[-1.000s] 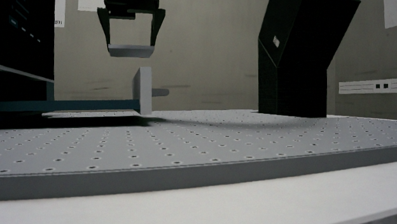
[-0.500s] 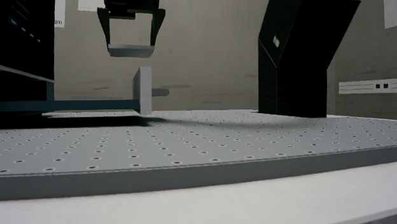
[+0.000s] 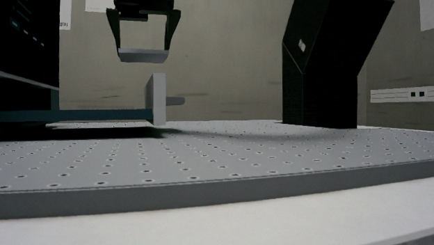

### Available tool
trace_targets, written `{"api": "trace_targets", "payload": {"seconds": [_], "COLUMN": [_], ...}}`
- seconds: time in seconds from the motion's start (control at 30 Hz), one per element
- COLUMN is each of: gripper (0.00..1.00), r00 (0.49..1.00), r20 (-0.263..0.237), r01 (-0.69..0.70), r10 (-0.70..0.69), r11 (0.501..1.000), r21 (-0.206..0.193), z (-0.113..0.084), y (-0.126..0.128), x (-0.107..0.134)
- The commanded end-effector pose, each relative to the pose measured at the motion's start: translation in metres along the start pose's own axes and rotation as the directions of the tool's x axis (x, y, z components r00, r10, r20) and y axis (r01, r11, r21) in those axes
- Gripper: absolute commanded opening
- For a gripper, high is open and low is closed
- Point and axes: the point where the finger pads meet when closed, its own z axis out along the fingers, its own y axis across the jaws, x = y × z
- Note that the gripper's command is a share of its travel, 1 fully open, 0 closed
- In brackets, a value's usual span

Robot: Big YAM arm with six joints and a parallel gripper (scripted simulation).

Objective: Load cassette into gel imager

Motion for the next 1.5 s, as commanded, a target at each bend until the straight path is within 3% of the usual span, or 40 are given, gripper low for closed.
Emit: {"api": "trace_targets", "payload": {"seconds": [0.0,0.9,1.47], "gripper": [0.78,0.78,0.78], "r00": [1.000,1.000,1.000], "r20": [0.003,0.003,0.001], "r01": [0.028,0.028,0.003], "r10": [-0.028,-0.028,-0.003], "r11": [1.000,1.000,1.000], "r21": [-0.015,-0.015,-0.019], "z": [0.004,0.004,0.017], "y": [-0.002,-0.002,-0.021], "x": [-0.008,-0.008,-0.006]}}
